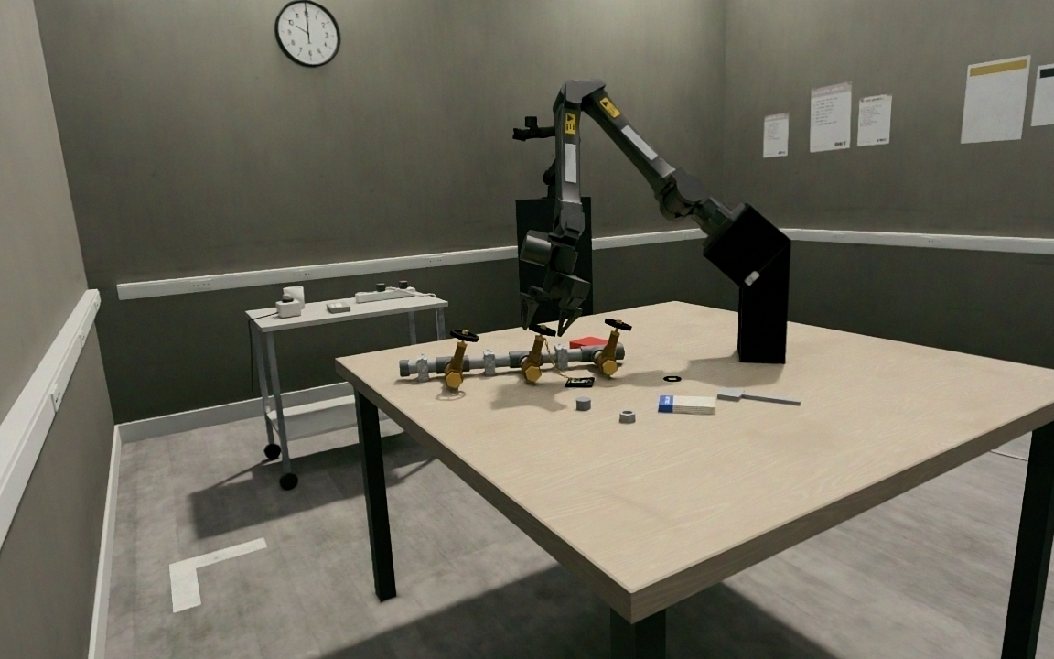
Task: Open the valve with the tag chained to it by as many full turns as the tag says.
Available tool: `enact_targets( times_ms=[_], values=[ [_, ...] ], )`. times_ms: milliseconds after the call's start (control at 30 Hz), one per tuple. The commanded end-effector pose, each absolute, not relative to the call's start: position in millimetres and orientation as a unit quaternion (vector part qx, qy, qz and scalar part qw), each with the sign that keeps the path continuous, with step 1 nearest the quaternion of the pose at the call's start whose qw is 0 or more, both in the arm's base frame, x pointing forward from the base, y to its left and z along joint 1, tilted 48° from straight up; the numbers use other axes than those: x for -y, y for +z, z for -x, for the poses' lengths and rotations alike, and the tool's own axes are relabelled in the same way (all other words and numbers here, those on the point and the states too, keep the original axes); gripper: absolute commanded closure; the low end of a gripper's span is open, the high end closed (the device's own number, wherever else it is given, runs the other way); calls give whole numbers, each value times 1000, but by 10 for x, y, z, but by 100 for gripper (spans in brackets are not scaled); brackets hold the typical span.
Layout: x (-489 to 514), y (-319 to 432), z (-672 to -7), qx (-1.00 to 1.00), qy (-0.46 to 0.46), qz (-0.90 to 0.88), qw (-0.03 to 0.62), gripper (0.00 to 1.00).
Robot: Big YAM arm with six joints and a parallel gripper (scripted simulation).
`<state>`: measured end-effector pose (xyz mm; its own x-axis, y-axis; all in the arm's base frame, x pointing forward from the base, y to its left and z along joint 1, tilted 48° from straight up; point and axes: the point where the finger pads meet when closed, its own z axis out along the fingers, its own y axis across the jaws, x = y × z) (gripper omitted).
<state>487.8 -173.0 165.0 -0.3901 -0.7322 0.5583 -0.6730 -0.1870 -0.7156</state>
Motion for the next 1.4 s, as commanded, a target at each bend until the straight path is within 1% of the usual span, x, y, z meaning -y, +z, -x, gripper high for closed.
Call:
enact_targets(
  times_ms=[0,500,800,900,1033,1167,1300,1367],
  values=[
    [1741,1692,-4895,-632,-543,553,27,0],
    [1741,1692,-4895,-633,-543,551,28,0],
    [1741,1692,-4895,-652,-541,529,47,0],
    [1741,1692,-4895,-670,-539,505,67,0],
    [1740,1691,-4895,-708,-532,451,109,0],
    [1739,1672,-4883,-756,-514,370,165,0],
    [1744,1703,-4904,-799,-488,262,235,0],
    [1744,1703,-4904,-799,-488,262,235,0]
  ],
)
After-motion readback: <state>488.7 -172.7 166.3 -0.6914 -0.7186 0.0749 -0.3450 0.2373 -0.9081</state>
